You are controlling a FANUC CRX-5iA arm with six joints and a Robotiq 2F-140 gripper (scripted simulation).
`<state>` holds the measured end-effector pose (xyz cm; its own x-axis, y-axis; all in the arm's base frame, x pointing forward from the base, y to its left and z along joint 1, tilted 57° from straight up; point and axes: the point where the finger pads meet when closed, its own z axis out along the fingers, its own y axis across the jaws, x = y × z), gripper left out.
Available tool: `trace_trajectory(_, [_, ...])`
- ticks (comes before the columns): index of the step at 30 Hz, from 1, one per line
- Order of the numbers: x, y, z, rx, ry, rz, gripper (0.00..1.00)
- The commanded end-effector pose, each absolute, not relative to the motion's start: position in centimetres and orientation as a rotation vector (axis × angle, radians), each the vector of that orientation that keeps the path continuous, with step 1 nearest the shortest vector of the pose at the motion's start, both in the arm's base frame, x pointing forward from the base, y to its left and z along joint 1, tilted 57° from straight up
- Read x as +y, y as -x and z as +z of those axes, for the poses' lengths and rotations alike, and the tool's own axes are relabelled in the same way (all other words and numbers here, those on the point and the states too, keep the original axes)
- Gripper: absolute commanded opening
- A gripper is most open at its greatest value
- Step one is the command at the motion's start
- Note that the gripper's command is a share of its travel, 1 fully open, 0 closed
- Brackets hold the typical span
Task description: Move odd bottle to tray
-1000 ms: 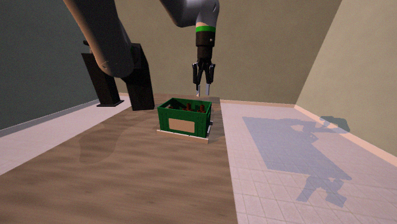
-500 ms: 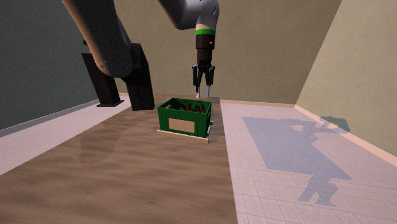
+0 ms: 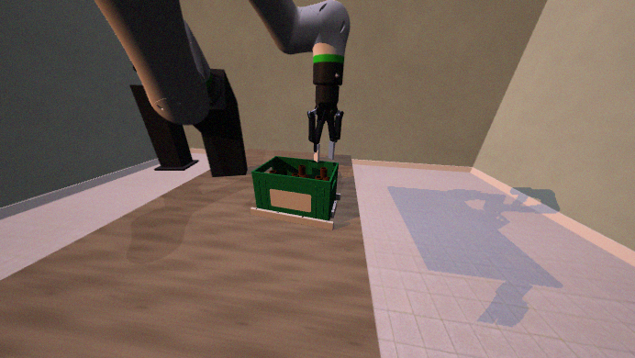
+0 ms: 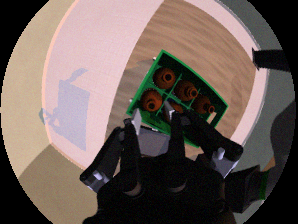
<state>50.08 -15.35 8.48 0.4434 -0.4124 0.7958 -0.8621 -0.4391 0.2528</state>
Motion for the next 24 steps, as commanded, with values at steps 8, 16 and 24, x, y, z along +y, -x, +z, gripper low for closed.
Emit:
trace_trajectory(8, [-16.07, -50.38, 7.97, -1.064, -2.034, 0.872, 0.44])
trace_trajectory(16, [-16.37, -50.48, 7.77, -1.064, -2.034, 0.872, 0.44])
trace_trajectory(24, [-16.43, -50.50, 7.72, -1.064, -2.034, 0.872, 0.44])
